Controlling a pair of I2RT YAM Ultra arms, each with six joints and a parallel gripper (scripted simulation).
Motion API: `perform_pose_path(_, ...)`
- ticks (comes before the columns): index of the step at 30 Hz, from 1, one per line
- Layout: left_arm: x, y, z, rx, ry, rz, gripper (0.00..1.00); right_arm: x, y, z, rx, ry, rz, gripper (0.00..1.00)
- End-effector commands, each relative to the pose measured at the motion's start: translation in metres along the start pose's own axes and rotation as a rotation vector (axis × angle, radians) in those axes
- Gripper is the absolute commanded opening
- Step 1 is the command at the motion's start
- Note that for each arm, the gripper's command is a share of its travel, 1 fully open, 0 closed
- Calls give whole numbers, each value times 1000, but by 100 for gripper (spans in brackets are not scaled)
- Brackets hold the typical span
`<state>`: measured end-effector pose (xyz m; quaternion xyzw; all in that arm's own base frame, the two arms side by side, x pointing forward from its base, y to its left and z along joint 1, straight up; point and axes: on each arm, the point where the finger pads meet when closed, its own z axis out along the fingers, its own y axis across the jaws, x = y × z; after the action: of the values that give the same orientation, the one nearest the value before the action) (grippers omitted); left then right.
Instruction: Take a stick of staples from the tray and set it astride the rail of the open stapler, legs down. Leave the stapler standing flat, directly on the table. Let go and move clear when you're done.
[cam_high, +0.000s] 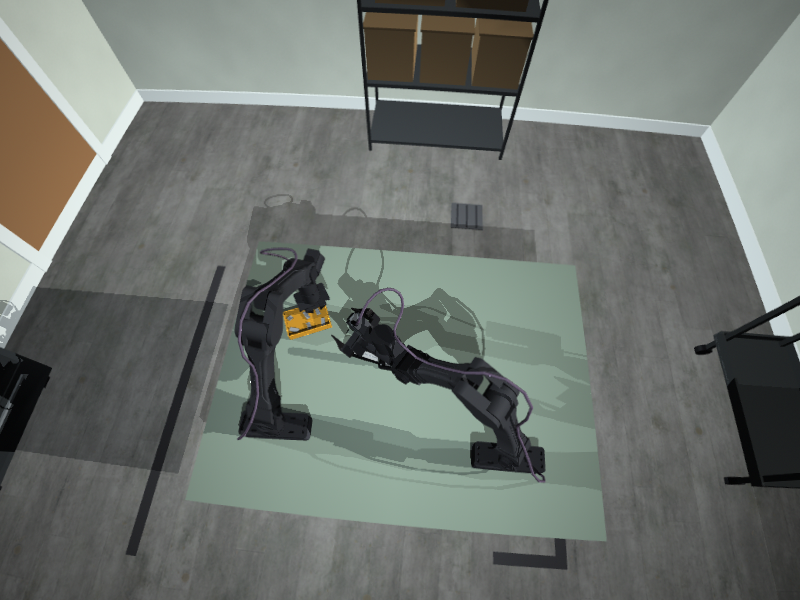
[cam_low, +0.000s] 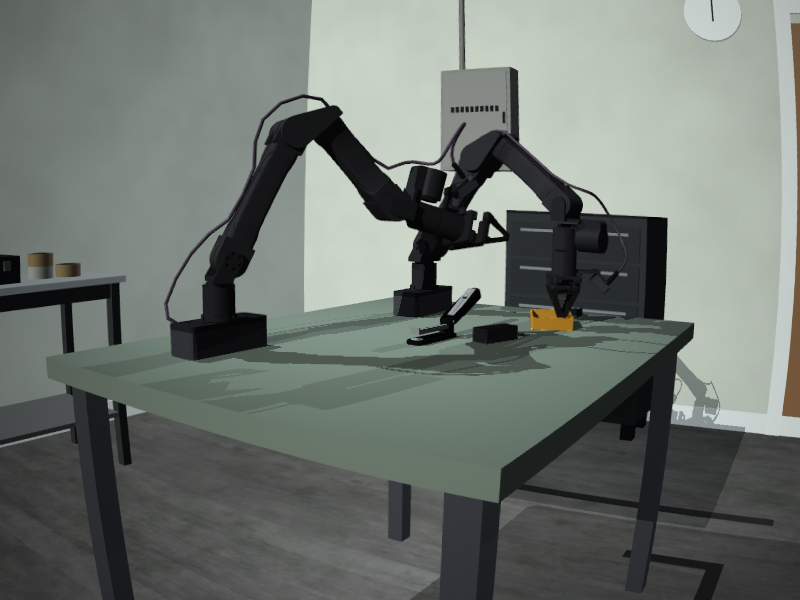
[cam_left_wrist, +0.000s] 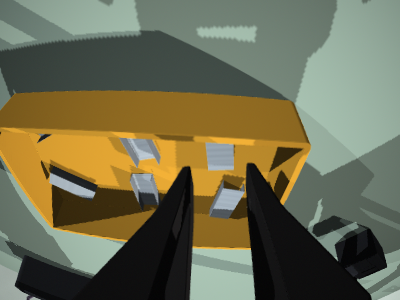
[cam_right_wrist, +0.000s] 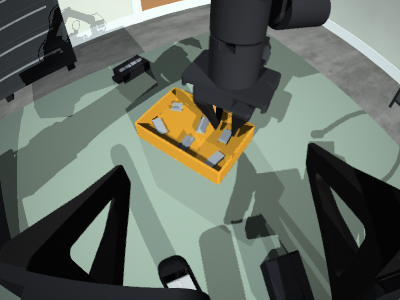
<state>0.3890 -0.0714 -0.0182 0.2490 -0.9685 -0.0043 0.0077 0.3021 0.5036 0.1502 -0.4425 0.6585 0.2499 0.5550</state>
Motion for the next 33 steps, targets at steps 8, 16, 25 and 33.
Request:
perform_pose_path(8,-3,-9,13,25,-23,7,27,-27,-8,0,17,-64,-4,100)
perform_pose_path(16,-4,-10,14,29,-30,7,22,-27,-8,0,17,-64,-4,100)
perform_pose_path(25,-4,-8,12,31,-36,11,10,-27,-8,0,17,-64,-4,100)
perform_pose_path(33,-4,-7,12,31,-36,12,1,-27,-8,0,17,-64,-4,100)
